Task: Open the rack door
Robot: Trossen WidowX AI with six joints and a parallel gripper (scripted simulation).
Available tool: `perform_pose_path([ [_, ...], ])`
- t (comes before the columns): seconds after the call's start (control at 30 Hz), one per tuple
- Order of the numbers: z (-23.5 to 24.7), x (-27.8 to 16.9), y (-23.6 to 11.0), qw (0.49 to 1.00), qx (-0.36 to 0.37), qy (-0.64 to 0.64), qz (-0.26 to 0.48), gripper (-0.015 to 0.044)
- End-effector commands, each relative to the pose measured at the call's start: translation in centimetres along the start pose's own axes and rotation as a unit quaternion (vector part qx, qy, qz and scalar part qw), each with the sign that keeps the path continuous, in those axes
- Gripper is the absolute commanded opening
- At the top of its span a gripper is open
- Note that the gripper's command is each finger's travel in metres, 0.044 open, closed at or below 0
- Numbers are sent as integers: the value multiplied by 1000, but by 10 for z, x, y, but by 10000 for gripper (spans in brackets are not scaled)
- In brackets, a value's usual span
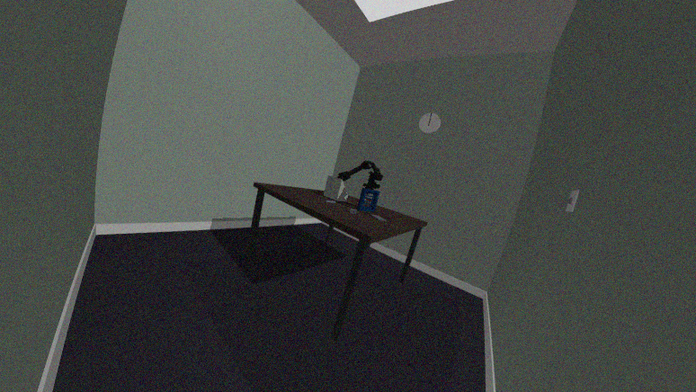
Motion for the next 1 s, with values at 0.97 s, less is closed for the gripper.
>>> perform_pose_path([
  [0.97, 0, 0, 0, 696, 0, -718, -1, 9],
])
Point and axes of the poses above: the point midway between the two fingers, 35 mm back from their tips, its own y axis out along the fingers, its own z axis across the jaws, x = y × z, the point moved 2 cm from there along -y, back along the fingers, and after that the axes turned 11 degrees about y, right-handed, at the moved point
